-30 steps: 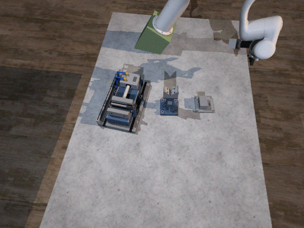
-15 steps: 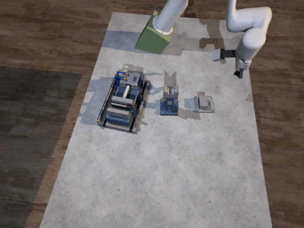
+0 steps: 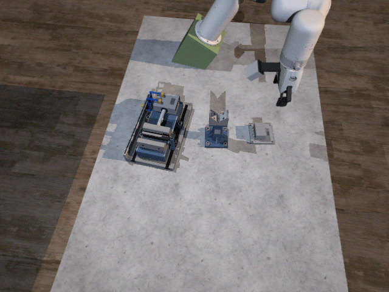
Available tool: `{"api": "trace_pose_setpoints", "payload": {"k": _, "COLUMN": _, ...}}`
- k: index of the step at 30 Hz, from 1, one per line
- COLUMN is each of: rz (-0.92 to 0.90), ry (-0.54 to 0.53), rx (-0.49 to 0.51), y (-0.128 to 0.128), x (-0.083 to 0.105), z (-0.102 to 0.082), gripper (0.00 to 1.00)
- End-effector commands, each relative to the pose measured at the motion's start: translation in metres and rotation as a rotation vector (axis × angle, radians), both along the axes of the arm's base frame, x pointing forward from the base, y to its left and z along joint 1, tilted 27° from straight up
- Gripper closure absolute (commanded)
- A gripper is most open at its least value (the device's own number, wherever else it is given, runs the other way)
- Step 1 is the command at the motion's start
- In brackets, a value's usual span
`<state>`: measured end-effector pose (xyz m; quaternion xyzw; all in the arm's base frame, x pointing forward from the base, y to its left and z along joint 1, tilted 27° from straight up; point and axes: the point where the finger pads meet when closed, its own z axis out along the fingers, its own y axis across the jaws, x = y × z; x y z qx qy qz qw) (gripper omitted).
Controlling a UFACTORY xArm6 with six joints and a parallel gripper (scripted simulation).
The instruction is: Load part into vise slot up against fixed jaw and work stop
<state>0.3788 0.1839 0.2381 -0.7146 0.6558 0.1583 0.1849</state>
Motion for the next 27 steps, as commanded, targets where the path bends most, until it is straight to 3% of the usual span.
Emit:
{"api": "trace_pose_setpoints", "payload": {"k": 1, "rz": -0.021, "ry": -0.077, "rx": -0.03, "y": -0.0288, "x": 0.018, "z": 0.0053, "gripper": 0.0}}
{"api": "trace_pose_setpoints", "payload": {"k": 7, "rz": -0.022, "ry": -0.079, "rx": -0.031, "y": -0.0298, "x": 0.0185, "z": 0.0054, "gripper": 0.0}}
{"api": "trace_pose_setpoints", "payload": {"k": 8, "rz": -0.022, "ry": -0.079, "rx": -0.031, "y": -0.0298, "x": 0.0185, "z": 0.0054, "gripper": 0.11}}
{"api": "trace_pose_setpoints", "payload": {"k": 27, "rz": -0.022, "ry": -0.079, "rx": -0.031, "y": -0.0298, "x": 0.0185, "z": 0.0054, "gripper": 0.11}}
